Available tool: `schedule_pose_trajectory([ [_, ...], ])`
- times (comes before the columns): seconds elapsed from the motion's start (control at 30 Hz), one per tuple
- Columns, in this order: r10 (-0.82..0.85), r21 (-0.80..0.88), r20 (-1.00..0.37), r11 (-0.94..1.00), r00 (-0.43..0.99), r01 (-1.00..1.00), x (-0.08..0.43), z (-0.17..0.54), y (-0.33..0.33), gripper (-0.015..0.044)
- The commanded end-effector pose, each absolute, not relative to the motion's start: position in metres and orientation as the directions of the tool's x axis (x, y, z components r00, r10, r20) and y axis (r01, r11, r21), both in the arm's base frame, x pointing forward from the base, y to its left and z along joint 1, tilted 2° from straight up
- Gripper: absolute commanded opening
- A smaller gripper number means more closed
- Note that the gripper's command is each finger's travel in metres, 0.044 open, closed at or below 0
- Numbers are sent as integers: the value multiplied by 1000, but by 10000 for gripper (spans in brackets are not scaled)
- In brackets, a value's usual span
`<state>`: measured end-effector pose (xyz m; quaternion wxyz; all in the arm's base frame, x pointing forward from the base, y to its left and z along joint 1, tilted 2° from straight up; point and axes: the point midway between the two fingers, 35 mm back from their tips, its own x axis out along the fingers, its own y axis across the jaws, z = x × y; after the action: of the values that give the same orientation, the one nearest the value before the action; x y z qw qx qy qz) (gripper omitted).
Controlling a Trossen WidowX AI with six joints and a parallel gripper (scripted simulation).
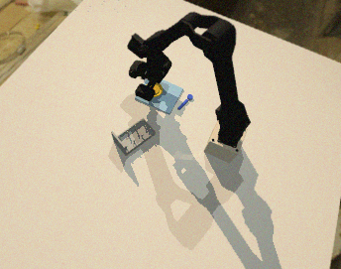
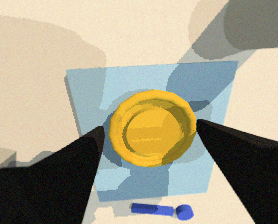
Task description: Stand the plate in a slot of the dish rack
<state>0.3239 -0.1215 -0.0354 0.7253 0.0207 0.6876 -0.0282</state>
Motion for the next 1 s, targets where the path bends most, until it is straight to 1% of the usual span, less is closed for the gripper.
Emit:
schedule_pose_trajectory([
  [0.0,-16,-12,-998,998,53,63,323,-38,-122,387],
  [0.2,-16,-12,-998,998,53,63,323,-38,-122,386],
  [0.57,-16,-12,-998,998,53,63,323,-38,-122,313],
  [0.67,-16,-12,-998,998,54,64,324,-34,-122,234],
  [0.97,-15,-11,-998,997,63,74,333,24,-126,0],
])
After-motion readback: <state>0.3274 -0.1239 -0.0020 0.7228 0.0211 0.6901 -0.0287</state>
